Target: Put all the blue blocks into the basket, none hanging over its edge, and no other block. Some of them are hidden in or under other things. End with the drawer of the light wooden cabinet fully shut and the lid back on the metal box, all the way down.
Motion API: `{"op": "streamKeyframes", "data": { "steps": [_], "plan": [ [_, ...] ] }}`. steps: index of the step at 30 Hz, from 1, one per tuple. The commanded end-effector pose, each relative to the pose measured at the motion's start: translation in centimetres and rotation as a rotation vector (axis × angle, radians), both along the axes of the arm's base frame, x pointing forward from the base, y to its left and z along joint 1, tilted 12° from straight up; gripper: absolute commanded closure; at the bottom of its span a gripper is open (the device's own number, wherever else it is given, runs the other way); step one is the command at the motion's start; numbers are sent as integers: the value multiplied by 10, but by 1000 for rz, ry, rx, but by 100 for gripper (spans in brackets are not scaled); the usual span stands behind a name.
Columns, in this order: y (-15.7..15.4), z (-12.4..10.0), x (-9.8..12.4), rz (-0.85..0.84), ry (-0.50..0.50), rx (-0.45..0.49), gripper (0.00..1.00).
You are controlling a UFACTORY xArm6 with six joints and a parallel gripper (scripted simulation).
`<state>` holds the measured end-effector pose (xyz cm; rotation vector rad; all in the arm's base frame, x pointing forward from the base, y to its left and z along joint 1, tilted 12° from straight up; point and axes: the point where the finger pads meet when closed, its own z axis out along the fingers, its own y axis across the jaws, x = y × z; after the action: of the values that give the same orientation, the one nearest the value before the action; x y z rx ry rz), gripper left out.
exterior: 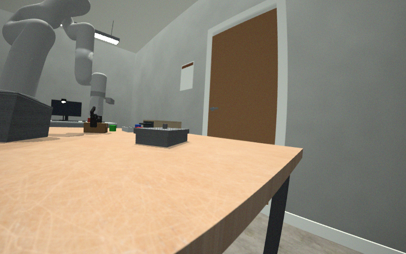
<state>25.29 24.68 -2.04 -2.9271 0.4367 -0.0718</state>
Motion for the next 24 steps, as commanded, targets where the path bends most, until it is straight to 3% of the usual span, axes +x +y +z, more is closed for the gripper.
{"op": "streamKeyframes", "data": {
  "steps": [1, 24],
  "plan": [
    [2, -4, 1, 1, -4, 14, 10],
    [2, -8, 1, 1, -4, 14, 10]
  ]
}}
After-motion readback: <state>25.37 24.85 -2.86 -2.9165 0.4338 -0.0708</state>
